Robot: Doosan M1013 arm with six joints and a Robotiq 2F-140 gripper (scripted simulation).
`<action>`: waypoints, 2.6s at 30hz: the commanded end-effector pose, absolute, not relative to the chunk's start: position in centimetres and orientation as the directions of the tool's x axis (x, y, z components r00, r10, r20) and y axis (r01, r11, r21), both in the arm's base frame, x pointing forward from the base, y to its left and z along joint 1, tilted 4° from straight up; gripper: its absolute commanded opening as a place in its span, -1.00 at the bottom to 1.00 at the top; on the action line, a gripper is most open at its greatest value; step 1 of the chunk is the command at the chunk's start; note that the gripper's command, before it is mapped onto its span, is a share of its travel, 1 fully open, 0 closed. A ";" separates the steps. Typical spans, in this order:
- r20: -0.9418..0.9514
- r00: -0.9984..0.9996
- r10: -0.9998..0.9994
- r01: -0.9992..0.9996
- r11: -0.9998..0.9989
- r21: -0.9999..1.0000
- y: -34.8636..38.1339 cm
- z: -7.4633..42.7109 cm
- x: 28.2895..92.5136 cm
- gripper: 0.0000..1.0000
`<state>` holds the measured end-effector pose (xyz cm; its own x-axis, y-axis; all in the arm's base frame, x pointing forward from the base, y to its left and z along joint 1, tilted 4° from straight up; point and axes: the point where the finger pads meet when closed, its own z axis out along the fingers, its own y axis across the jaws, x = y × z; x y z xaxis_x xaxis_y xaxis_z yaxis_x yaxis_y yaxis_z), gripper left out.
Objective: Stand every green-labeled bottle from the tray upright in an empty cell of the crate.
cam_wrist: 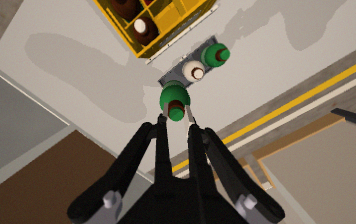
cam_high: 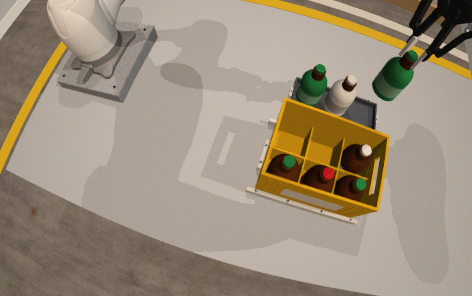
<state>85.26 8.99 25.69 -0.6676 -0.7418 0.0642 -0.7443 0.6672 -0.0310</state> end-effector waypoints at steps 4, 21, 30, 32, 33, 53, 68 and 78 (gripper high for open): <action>0.057 -0.670 -0.740 -0.742 0.670 -0.029 9.4 26.1 85.2 -1.00; 0.057 -0.670 -0.740 -0.742 0.670 -0.029 9.4 26.2 85.2 -1.00; 0.057 -0.670 -0.740 -0.742 0.670 -0.029 9.4 26.6 85.2 -1.00; 0.057 -0.670 -0.740 -0.742 0.670 -0.029 9.5 26.8 85.2 -1.00; 0.057 -0.670 -0.740 -0.742 0.670 -0.029 9.5 26.9 85.2 -1.00; 0.057 -0.670 -0.740 -0.742 0.670 -0.029 9.6 28.4 85.2 -1.00; 0.057 -0.670 -0.740 -0.742 0.670 -0.029 9.6 28.4 85.2 -1.00; 0.057 -0.670 -0.740 -0.742 0.670 -0.029 9.6 28.4 85.2 -1.00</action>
